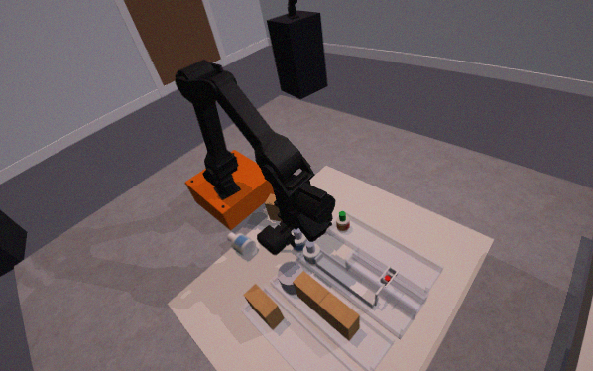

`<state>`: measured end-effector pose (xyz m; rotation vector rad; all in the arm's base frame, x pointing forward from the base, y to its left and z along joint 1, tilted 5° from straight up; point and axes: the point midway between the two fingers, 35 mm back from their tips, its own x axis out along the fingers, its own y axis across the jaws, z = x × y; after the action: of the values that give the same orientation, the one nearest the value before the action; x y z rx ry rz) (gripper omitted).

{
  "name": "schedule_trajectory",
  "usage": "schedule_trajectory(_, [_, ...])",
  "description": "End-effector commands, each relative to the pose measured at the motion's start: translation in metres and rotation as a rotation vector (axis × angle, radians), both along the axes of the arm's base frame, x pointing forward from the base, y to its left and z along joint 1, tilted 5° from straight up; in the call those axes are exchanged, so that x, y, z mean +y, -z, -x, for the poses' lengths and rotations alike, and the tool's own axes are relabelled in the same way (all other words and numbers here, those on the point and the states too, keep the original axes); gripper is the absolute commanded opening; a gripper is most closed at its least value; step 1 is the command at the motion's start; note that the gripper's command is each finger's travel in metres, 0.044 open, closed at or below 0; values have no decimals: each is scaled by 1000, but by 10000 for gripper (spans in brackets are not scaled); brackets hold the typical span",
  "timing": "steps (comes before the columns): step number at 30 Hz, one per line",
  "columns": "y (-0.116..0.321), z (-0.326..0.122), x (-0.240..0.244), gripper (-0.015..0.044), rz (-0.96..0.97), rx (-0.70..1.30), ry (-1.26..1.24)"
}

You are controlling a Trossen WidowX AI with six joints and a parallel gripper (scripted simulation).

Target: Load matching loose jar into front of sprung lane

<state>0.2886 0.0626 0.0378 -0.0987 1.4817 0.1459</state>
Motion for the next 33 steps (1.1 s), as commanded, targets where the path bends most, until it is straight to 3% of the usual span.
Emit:
schedule_trajectory(1, [-4, -9, 1, 0, -1, -24, 3])
schedule_trajectory(33, [-6, -21, 3, 0, -2, -25, 3])
